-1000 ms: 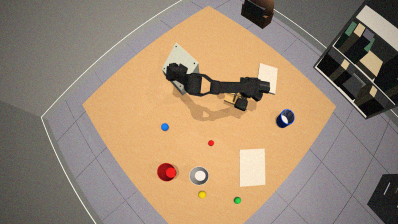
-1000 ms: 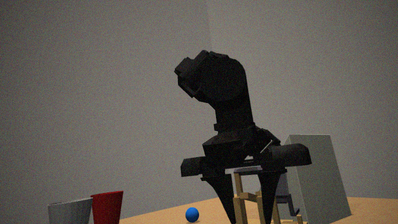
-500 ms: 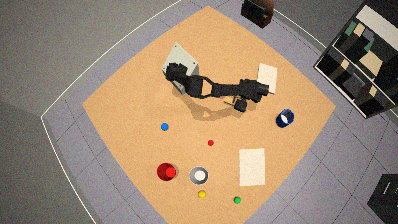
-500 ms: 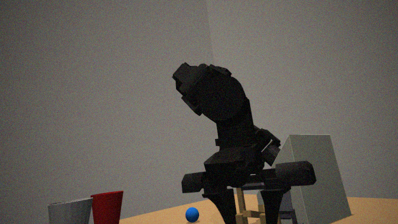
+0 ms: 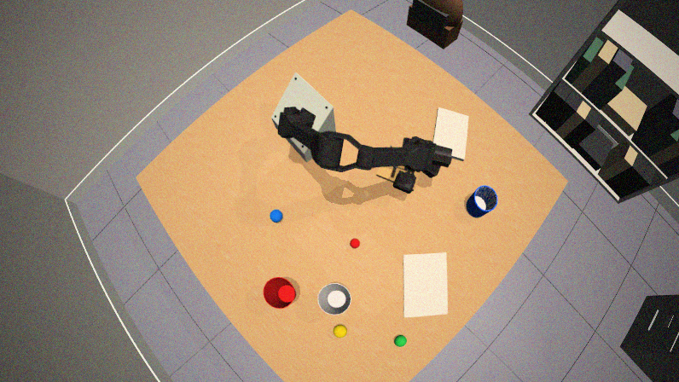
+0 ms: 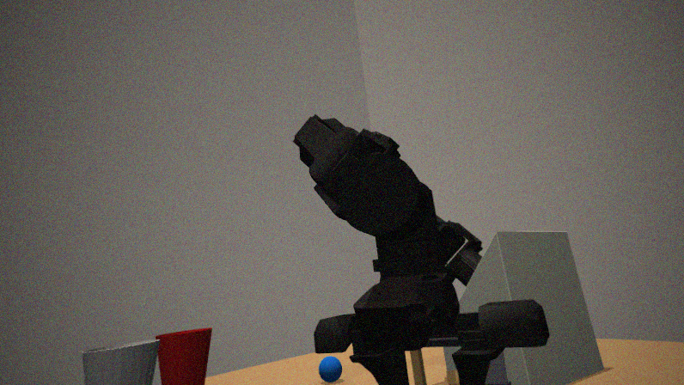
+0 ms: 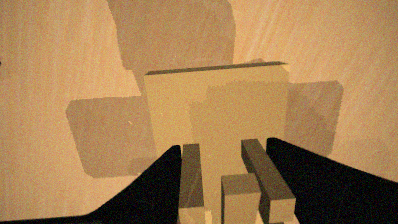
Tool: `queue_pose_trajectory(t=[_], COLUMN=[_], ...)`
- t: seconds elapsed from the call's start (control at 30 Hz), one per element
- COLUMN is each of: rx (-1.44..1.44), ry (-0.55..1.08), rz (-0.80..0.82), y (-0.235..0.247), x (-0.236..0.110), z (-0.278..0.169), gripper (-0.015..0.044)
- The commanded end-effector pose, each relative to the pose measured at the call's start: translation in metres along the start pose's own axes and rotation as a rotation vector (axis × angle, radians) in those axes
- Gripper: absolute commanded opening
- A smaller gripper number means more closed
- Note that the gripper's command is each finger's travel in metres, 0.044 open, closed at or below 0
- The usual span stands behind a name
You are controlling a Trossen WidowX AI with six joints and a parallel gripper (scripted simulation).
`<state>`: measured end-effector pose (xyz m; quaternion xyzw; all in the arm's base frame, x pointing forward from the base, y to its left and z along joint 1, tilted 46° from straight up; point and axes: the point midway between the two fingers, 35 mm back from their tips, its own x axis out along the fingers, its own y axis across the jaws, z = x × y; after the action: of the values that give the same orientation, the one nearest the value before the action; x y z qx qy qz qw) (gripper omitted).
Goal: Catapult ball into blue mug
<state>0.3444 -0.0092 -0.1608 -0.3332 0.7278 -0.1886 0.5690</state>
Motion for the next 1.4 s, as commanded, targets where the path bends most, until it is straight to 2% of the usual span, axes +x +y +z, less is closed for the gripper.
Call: queue_pose_trajectory(t=[0.0,0.03,0.5,0.6,0.7,0.77,0.87,0.9,1.03,1.2,1.3,1.33,1.37], rx=[0.002,0.002,0.002,0.001,-0.001,-0.001,-0.001,-0.009,-0.009,-0.001,-0.001,-0.01,0.0], ry=[0.0,0.0,0.0,-0.002,-0.003,-0.002,-0.002,-0.012,-0.013,-0.031,-0.032,-0.021,-0.022], rz=[0.0,0.0,0.0,0.003,0.006,0.005,0.005,-0.001,0.0,0.005,0.005,-0.002,0.003], y=[0.0,0.0,0.0,0.0,0.001,0.001,0.001,0.003,0.003,0.003,0.003,0.002,-0.006], x=[-0.001,-0.001,-0.001,-0.024,-0.077,-0.098,-0.101,-0.087,-0.089,-0.144,-0.147,-0.13,-0.127], z=[0.0,0.0,0.0,0.003,0.003,0.001,0.0,0.003,0.003,0.0,-0.001,-0.001,0.001], gripper=[0.0,0.0,0.0368,0.044,0.044,0.044,0.044,0.044,0.044,0.044,0.044,0.0414,0.0387])
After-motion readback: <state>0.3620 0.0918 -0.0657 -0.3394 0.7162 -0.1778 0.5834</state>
